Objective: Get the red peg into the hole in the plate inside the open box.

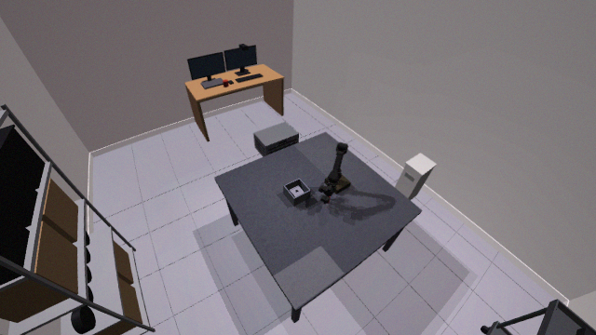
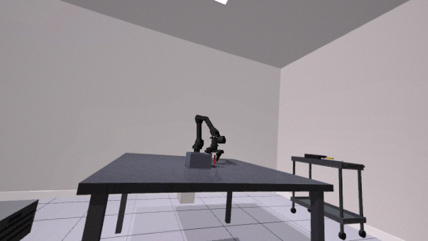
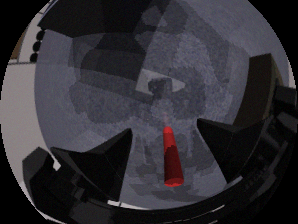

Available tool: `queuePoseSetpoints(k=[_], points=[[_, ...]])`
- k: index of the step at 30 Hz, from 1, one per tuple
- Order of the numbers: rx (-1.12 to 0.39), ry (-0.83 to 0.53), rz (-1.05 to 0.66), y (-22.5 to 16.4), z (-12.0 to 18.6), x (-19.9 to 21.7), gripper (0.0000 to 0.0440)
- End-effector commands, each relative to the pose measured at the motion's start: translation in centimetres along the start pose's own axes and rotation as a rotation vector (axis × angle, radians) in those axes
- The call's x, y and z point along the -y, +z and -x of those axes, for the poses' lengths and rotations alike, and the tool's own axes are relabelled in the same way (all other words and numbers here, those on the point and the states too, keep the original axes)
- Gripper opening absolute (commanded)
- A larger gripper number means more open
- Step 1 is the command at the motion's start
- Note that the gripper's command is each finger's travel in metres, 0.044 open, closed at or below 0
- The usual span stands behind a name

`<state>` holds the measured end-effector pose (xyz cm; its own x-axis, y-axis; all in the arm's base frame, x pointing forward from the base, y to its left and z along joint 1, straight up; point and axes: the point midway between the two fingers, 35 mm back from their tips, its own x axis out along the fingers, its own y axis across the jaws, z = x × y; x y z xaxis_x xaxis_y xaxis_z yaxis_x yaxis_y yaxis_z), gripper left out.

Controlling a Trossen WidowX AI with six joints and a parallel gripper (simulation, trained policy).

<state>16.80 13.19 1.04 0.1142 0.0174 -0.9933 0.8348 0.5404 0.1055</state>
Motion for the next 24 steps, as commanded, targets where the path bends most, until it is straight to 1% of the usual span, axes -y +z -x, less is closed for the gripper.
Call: queuePoseSetpoints(k=[1, 11, 13, 24], points=[[-0.02, -0.006, -0.015, -0.3, -0.3, 0.1, 0.0306], [-0.093, -0.022, -0.006, -0.6, -0.1, -0.1, 0.0044], [-0.104, -0.026, -0.007, -0.5, 0.0, -0.1, 0.0], [-0.001, 0.052, 0.101, 1.9, 3.9, -2.4, 0.0001]])
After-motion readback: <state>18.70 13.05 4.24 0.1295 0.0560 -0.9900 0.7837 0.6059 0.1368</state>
